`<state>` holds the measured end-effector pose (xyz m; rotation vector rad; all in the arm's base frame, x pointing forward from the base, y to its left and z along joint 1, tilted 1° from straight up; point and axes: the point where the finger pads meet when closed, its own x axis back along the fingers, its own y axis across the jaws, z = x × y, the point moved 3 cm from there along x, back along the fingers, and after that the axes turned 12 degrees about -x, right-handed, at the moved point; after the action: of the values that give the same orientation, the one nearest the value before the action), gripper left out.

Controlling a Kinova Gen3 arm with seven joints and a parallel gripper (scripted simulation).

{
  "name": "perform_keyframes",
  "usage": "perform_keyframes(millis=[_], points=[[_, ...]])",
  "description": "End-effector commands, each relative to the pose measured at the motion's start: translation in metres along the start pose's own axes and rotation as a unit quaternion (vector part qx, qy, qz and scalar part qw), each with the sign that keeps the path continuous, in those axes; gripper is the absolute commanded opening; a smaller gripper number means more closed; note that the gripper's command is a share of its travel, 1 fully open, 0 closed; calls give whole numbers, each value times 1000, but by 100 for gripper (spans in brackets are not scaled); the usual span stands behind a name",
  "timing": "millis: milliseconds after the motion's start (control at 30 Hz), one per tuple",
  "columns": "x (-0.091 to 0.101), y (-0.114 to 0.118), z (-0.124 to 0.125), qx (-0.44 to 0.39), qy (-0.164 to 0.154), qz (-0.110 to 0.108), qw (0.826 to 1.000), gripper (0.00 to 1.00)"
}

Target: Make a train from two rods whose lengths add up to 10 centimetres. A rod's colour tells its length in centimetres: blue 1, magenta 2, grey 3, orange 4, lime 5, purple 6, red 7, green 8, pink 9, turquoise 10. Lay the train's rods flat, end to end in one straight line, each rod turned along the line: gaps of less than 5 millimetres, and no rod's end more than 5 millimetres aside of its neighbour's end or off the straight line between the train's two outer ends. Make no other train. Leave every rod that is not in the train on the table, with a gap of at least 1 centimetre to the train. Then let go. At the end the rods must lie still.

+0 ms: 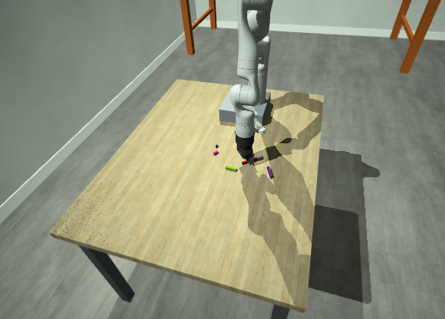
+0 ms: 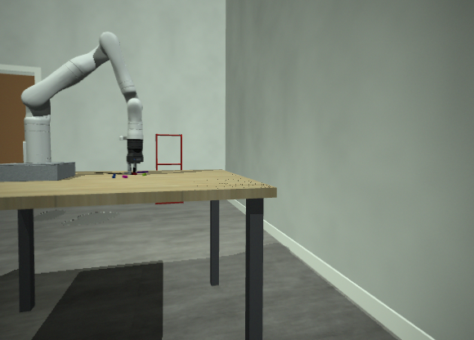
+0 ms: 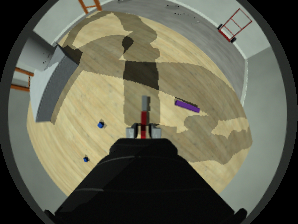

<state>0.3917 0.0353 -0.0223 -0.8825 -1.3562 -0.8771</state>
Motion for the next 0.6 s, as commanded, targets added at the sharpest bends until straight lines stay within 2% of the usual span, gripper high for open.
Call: perform_keyframes(millis=[0,333,567], points=[[0,4,1,-5,0,-5,1000,54],[11,5,1,-5,1,-6,1000,54],[44,6,1,-5,1,-8,1000,54]])
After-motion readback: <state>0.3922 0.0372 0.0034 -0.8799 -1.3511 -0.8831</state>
